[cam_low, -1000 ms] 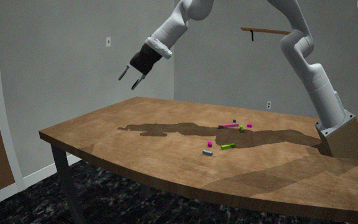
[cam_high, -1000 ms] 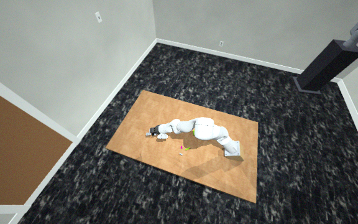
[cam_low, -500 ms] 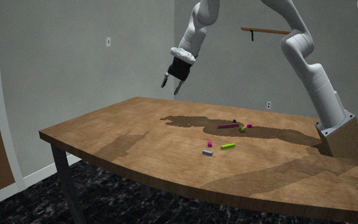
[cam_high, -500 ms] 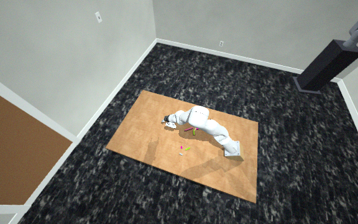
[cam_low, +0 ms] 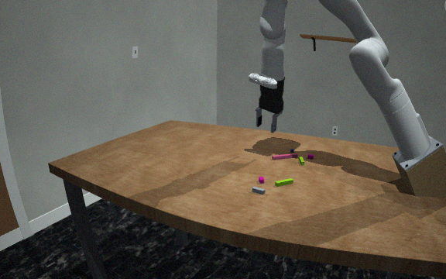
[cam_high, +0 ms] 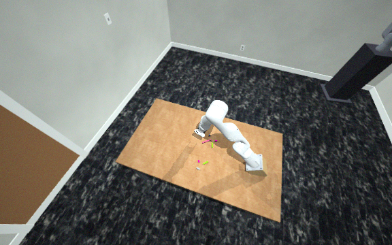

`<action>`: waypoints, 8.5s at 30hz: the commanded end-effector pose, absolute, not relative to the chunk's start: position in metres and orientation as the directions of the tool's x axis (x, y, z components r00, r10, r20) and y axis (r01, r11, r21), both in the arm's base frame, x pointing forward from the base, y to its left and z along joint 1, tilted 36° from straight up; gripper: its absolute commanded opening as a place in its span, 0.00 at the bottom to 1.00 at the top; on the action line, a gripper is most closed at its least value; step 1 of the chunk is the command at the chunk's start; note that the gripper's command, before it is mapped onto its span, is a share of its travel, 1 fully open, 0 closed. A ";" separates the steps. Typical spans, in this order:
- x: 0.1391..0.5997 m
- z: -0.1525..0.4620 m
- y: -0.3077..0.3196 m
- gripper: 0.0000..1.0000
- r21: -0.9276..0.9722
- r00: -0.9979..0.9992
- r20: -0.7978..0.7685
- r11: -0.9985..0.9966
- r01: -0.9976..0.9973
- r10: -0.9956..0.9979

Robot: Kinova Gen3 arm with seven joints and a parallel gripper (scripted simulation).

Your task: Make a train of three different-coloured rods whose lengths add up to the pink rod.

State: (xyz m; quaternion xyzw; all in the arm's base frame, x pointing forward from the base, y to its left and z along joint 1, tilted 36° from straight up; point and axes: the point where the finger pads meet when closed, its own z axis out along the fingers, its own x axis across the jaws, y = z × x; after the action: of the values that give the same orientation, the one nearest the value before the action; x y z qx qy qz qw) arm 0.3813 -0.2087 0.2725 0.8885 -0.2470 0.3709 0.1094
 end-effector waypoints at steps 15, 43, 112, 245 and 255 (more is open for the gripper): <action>0.324 0.218 -0.236 1.00 -0.203 0.491 0.548 -0.677 -0.707 -0.677; 0.246 0.144 -0.208 1.00 -0.521 0.054 0.033 -0.063 -0.851 -0.998; 0.238 0.143 -0.219 1.00 -0.587 -0.146 -0.093 0.172 -0.791 -0.985; 0.270 0.163 -0.225 1.00 -0.350 -0.662 -0.480 0.818 -0.456 -0.575; 0.270 0.163 -0.225 1.00 -0.350 -0.662 -0.480 0.818 -0.456 -0.575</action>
State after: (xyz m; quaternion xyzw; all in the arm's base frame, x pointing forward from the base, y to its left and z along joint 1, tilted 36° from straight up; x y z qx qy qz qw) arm 0.2699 -0.2249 0.1626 0.2847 -0.9062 0.0998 -0.2963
